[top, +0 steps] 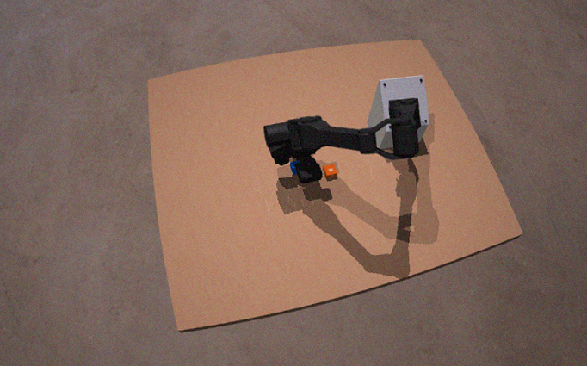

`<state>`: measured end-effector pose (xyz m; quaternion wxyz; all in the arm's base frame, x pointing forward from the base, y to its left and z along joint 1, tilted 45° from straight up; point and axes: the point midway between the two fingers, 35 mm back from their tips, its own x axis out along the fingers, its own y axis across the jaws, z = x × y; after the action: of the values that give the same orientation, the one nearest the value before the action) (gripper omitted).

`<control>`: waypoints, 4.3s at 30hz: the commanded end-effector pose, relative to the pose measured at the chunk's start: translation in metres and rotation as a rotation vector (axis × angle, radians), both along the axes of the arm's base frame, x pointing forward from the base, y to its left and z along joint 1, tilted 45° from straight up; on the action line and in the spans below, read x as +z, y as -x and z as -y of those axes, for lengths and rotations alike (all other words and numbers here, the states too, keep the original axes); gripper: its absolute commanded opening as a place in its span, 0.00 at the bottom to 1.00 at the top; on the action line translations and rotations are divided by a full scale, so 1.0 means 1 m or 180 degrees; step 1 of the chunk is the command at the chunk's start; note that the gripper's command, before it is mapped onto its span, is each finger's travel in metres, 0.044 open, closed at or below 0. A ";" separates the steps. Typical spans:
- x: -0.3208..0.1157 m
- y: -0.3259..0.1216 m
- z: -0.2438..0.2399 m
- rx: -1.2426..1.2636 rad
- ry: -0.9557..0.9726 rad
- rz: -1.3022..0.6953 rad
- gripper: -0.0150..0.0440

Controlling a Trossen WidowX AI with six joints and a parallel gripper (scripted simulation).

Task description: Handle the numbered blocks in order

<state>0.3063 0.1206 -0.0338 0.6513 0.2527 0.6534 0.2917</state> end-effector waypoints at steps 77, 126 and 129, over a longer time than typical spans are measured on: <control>0.025 0.018 0.148 -0.0030 0.0087 -0.0010 0.46; -0.109 0.064 0.111 -0.0010 0.0020 -0.0012 0.89; -0.109 0.064 0.111 -0.0010 0.0020 -0.0012 0.75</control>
<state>0.2424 0.0081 -0.1420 0.6519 0.2490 0.6554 0.2888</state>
